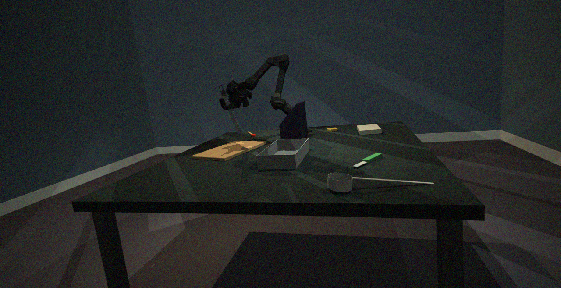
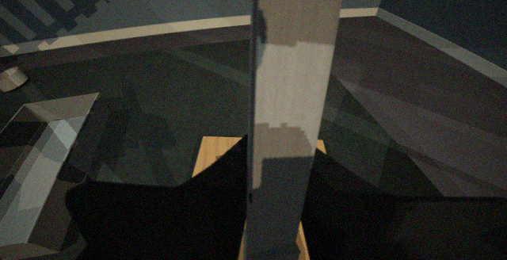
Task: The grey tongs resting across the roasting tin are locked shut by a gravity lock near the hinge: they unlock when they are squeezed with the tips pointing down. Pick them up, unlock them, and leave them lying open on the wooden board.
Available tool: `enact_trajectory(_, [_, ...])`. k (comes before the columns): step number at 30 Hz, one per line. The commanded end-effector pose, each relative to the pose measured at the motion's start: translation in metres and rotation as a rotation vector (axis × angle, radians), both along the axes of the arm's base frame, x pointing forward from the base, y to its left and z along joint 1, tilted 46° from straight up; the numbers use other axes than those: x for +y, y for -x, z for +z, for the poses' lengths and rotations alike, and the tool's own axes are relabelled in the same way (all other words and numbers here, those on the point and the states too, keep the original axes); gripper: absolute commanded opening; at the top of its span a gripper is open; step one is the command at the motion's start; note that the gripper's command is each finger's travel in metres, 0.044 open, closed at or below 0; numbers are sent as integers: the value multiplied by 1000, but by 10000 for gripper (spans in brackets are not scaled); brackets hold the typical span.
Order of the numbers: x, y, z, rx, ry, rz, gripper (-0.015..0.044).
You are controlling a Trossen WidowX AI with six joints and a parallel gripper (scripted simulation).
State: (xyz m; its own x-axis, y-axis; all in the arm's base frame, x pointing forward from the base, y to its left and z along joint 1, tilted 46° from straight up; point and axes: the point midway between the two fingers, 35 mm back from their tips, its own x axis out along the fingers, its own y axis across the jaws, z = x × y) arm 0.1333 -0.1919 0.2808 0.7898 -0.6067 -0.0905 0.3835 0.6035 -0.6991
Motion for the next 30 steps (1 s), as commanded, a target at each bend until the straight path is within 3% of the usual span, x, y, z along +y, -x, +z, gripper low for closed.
enact_trajectory(1, [2,-1,2,1,17,10,-150])
enact_trajectory(20, [2,-1,2,1,12,8,-150])
enact_trajectory(30, [-20,-5,-6,24,-193,-108,-150])
